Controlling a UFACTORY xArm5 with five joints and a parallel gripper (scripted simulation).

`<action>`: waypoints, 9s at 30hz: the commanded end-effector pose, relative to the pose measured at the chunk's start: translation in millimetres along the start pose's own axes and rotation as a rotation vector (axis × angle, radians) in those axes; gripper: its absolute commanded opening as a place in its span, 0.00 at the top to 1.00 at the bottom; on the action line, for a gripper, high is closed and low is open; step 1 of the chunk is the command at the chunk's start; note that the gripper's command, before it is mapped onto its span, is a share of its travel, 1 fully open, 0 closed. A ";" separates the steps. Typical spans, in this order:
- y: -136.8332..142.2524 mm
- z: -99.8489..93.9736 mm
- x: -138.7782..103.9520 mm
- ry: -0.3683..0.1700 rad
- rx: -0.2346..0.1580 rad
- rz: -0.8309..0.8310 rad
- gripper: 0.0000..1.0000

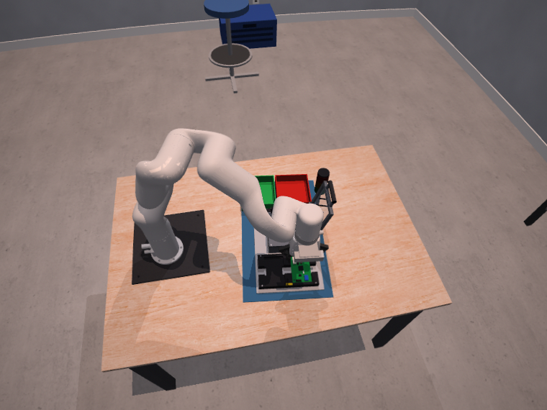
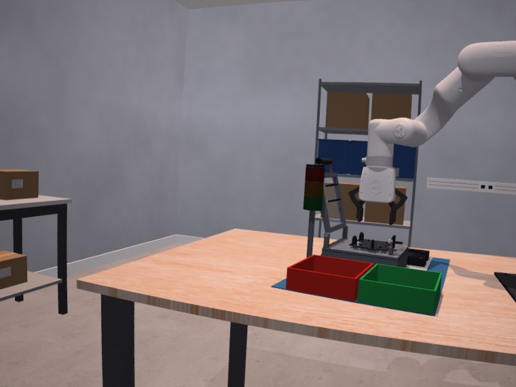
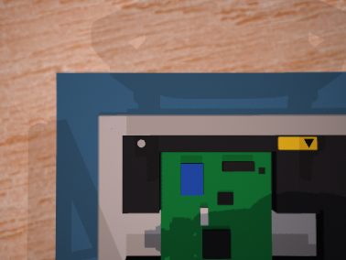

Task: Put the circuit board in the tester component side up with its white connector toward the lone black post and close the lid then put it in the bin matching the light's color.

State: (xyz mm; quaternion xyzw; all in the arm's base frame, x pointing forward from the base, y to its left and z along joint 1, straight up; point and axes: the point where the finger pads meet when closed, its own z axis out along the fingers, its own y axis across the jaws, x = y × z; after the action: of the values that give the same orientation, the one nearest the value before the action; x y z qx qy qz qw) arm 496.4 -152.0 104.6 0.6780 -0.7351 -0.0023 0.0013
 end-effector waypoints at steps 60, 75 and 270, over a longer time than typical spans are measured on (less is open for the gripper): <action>-6.5 69.8 1.6 0.002 0.008 0.000 0.00; -6.6 76.7 1.7 0.002 0.008 0.000 0.00; -6.0 -15.2 1.0 0.002 0.008 0.000 0.21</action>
State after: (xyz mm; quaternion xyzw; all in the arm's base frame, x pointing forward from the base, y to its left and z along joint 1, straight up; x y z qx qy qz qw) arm 501.2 -153.1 117.8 0.6780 -0.7351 -0.0006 0.0004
